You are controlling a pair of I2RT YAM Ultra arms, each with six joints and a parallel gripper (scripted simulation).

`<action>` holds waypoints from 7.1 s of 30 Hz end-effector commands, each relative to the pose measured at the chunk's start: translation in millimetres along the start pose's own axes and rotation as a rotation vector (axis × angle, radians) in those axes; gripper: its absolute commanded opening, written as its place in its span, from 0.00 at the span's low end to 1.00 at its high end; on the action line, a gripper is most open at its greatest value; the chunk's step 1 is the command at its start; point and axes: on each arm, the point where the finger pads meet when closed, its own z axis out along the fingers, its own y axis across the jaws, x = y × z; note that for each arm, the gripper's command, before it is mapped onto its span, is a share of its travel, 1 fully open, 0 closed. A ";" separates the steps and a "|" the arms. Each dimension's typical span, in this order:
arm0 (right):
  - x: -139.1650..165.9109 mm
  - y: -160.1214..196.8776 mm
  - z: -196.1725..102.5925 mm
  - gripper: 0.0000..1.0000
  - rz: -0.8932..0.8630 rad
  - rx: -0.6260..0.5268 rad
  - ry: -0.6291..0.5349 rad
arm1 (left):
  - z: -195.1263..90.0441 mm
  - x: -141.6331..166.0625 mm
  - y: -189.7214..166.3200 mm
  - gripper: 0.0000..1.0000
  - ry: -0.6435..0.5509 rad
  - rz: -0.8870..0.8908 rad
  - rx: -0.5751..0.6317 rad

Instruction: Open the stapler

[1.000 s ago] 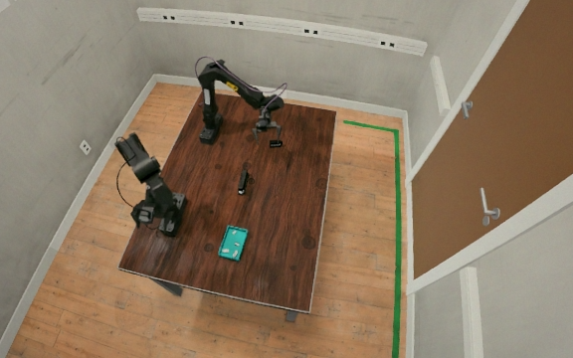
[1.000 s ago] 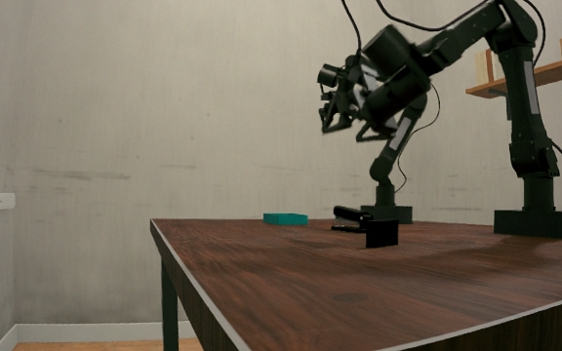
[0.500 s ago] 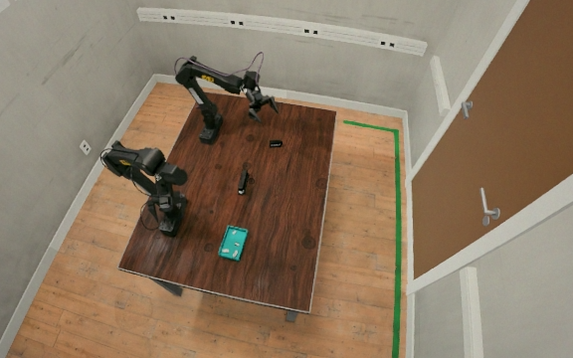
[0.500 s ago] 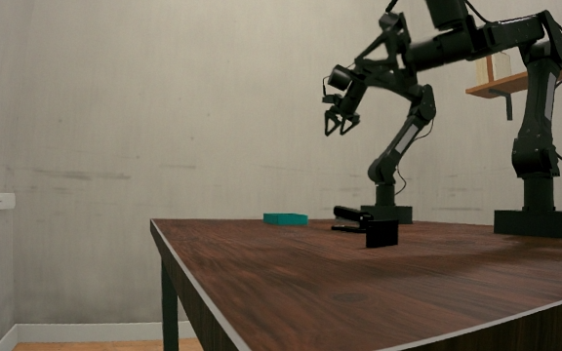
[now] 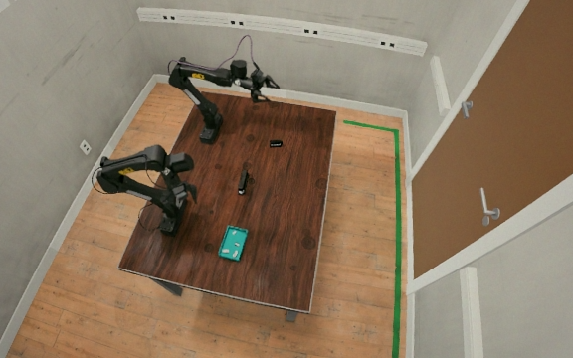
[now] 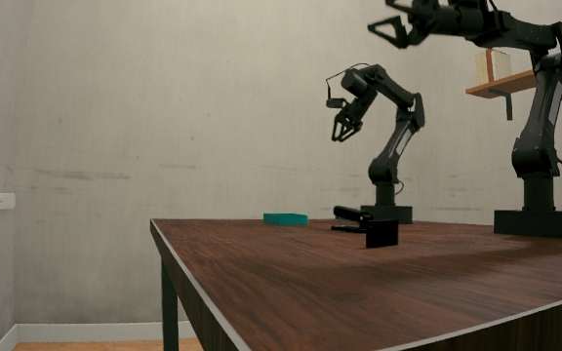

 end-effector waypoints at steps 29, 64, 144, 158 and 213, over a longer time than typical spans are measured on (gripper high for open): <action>111.8 262.2 16.0 1.00 -0.993 -0.733 -0.100 | -7.7 -56.9 25.2 1.00 -0.068 -0.056 -0.209; 142.3 307.2 33.6 0.66 -1.254 -0.829 -0.065 | -8.2 -55.4 27.5 1.00 -0.072 -0.049 -0.216; 194.9 348.2 97.1 0.50 -2.228 -0.794 0.162 | -8.2 -55.4 27.5 1.00 -0.072 -0.049 -0.216; 191.8 349.5 91.7 0.37 -2.234 -0.787 0.148 | -8.2 -55.4 27.5 1.00 -0.072 -0.049 -0.216; 223.5 332.9 28.1 0.22 -2.089 -0.765 0.199 | -8.2 -55.4 27.5 1.00 -0.072 -0.049 -0.216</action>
